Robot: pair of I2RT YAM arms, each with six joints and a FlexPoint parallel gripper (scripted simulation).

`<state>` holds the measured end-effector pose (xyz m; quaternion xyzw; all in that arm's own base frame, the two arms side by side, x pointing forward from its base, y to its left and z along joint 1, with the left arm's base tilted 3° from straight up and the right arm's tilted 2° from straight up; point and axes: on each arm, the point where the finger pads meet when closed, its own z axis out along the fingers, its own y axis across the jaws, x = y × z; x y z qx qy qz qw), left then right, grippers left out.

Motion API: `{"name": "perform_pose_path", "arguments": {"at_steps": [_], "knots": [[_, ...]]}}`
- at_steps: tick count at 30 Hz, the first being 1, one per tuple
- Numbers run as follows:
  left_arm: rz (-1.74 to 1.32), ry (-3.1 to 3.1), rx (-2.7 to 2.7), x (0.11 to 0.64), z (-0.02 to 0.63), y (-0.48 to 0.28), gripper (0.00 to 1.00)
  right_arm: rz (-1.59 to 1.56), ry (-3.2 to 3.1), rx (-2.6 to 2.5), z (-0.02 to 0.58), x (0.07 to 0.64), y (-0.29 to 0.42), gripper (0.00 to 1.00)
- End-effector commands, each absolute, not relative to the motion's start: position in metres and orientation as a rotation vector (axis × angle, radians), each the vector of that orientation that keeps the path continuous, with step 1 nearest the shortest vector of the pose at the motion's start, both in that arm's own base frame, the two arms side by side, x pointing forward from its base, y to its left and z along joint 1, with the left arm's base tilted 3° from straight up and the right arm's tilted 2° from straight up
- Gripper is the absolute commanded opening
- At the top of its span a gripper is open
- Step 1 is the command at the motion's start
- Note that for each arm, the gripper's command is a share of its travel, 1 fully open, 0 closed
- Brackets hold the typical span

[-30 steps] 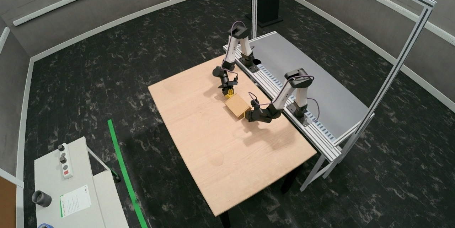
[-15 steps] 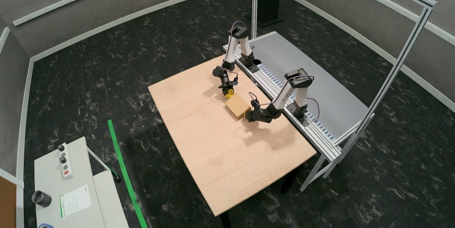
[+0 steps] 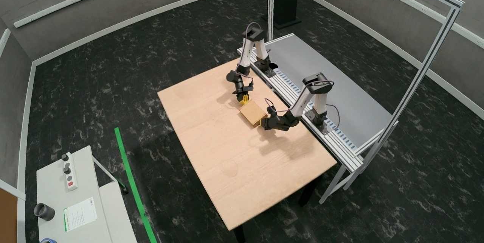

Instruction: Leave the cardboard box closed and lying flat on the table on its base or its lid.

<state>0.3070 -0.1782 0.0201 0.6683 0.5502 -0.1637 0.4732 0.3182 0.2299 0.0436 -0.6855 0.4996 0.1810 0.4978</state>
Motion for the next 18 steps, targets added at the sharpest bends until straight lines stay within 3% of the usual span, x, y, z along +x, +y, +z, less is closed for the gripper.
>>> {"name": "perform_pose_path", "arguments": {"at_steps": [1, 18], "knots": [[-0.427, 1.286, 1.640, 0.3037, 0.0261, -0.1909, 0.00, 0.467, 1.144, -1.663, 0.0508, 0.3081, 0.2397, 0.00], [-0.430, 1.288, 1.641, 0.3020, 0.0242, -0.1912, 0.00, 0.479, 1.159, -1.664, 0.0449, 0.3058, 0.2395, 0.00]]}}
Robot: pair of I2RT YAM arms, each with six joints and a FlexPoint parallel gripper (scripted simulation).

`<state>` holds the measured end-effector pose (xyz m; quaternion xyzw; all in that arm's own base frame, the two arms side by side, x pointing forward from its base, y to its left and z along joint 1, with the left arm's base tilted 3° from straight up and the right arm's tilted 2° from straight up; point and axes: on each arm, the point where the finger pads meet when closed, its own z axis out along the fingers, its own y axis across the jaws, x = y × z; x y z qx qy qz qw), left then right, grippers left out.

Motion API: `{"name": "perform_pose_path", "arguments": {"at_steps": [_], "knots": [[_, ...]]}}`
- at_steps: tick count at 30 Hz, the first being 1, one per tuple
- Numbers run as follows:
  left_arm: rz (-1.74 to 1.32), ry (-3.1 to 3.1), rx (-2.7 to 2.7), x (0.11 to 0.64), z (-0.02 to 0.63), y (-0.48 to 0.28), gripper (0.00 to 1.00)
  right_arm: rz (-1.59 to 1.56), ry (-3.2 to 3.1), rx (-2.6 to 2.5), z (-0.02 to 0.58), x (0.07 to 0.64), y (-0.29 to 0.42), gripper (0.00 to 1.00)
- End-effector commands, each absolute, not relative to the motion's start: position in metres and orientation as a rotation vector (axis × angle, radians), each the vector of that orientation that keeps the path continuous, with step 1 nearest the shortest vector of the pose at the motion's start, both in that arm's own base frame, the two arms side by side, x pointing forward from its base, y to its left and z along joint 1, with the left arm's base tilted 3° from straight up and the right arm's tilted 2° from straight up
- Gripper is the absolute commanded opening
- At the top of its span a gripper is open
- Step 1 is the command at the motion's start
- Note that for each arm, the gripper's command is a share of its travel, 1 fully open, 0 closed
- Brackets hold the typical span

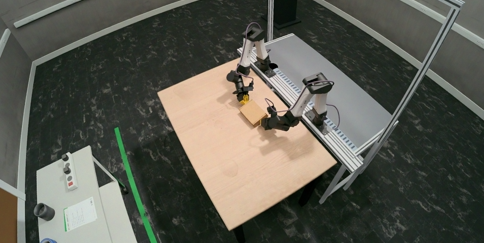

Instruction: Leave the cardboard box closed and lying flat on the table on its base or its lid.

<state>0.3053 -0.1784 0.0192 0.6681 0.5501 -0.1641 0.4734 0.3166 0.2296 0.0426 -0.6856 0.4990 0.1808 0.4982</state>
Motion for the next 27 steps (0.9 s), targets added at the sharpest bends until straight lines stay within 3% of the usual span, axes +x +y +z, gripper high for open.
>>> {"name": "perform_pose_path", "arguments": {"at_steps": [1, 27], "knots": [[-0.430, 1.288, 1.641, 0.3019, 0.0241, -0.1912, 0.00, 0.477, 1.157, -1.663, 0.0453, 0.3067, 0.2398, 0.00], [-0.436, 1.294, 1.642, 0.2988, 0.0195, -0.1911, 0.00, 0.488, 1.170, -1.666, 0.0380, 0.3025, 0.2391, 0.00]]}}
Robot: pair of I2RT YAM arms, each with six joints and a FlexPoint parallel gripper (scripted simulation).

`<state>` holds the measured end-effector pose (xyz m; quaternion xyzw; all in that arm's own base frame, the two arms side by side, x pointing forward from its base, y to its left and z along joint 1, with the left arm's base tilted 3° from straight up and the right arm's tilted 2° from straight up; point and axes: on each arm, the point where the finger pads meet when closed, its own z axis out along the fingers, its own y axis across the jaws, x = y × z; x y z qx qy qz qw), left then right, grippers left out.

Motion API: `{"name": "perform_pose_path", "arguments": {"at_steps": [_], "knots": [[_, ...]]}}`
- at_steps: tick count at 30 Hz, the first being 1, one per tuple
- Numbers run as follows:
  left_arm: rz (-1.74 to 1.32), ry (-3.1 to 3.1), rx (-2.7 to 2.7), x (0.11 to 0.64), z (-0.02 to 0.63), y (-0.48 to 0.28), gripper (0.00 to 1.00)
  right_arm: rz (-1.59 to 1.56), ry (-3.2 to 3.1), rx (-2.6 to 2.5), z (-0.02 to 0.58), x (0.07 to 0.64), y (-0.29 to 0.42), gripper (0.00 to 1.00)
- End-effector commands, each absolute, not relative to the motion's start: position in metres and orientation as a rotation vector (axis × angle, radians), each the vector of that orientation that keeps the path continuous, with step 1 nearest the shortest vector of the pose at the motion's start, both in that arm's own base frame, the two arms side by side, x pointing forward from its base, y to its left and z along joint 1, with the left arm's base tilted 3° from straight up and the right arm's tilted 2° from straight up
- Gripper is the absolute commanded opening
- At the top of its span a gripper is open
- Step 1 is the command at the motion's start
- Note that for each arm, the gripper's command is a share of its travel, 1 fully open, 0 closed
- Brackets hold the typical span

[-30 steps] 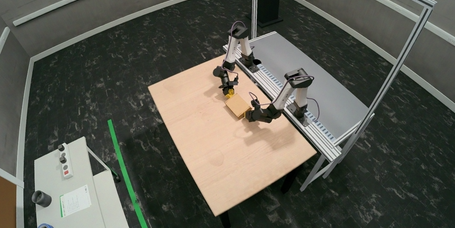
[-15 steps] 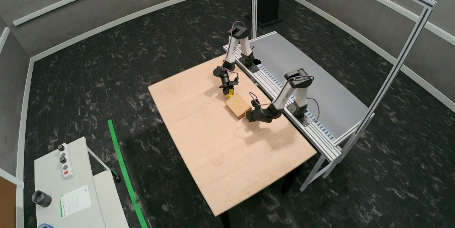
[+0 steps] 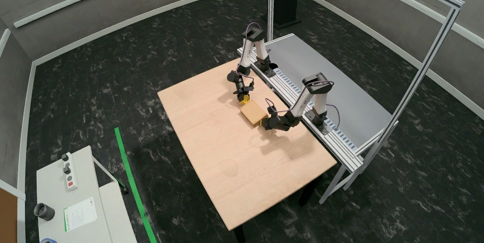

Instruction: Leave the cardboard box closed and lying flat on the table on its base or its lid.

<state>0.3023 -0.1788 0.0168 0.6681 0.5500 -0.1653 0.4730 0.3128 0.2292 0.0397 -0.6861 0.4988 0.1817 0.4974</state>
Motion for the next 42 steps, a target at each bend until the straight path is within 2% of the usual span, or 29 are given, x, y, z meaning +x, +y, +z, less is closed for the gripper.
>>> {"name": "perform_pose_path", "arguments": {"at_steps": [1, 42], "knots": [[-0.419, 1.276, 1.638, 0.301, 0.027, -0.191, 0.00, 0.473, 1.152, -1.662, 0.044, 0.310, 0.242, 0.00], [-0.432, 1.290, 1.641, 0.294, 0.017, -0.191, 0.00, 0.482, 1.163, -1.665, 0.036, 0.300, 0.240, 0.00]]}}
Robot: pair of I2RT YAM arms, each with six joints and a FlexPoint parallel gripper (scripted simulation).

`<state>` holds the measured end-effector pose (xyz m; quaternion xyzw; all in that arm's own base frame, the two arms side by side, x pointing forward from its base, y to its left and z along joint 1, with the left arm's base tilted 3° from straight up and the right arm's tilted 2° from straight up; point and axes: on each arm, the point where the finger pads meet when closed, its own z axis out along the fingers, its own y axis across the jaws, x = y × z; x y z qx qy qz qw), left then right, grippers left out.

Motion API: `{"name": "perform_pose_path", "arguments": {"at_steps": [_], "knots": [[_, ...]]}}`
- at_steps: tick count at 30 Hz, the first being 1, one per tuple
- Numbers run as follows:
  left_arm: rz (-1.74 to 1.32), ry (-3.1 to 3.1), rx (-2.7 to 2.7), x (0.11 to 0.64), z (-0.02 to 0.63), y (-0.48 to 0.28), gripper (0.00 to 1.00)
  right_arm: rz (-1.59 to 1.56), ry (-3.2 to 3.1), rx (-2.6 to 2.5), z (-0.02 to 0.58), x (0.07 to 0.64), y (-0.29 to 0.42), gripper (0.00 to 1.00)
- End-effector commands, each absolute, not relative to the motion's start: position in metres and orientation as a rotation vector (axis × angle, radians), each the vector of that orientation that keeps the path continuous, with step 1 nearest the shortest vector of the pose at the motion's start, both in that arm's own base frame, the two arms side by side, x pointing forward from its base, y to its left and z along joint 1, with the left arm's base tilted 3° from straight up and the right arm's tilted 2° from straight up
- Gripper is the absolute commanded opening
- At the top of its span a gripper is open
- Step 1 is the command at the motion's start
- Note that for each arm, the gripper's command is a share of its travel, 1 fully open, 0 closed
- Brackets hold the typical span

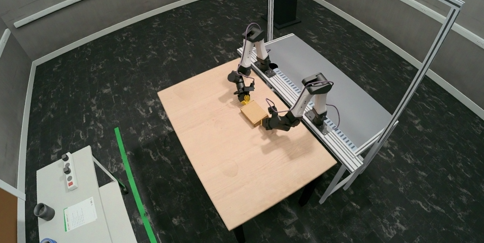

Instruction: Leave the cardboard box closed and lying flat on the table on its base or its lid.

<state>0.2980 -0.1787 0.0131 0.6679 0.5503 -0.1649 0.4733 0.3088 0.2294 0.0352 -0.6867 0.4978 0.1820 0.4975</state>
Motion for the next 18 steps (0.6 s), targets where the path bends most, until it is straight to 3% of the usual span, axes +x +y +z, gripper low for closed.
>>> {"name": "perform_pose_path", "arguments": {"at_steps": [1, 18], "knots": [[-0.435, 1.293, 1.641, 0.2932, 0.0161, -0.1910, 0.00, 0.479, 1.160, -1.664, 0.0373, 0.3004, 0.2397, 0.00], [-0.436, 1.295, 1.642, 0.2901, 0.0138, -0.1907, 0.00, 0.485, 1.167, -1.666, 0.0323, 0.2974, 0.2393, 0.00]]}}
